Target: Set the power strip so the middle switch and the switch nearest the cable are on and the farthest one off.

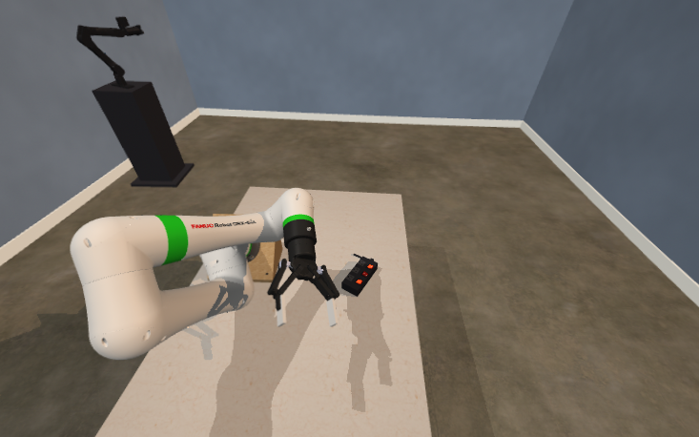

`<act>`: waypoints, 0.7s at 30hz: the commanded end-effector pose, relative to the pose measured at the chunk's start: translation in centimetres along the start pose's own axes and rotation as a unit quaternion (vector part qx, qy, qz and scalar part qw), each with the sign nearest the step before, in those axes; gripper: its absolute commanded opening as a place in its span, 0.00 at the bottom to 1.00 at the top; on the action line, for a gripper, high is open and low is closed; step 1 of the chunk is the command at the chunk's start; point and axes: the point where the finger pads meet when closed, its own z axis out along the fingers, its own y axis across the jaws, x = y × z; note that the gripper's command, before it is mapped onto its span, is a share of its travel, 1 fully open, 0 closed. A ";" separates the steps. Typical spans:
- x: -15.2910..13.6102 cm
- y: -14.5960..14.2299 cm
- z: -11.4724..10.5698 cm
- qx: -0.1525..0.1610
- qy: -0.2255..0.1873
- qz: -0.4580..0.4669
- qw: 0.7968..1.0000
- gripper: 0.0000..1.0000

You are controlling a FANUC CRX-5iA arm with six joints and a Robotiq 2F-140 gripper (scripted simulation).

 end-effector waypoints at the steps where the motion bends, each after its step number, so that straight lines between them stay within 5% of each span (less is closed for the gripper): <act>1: 0.0 0.0 0.0 0.000 0.000 0.000 1.000 1.00; 21: 0.0 -0.5 0.2 0.002 -0.009 0.013 1.000 1.00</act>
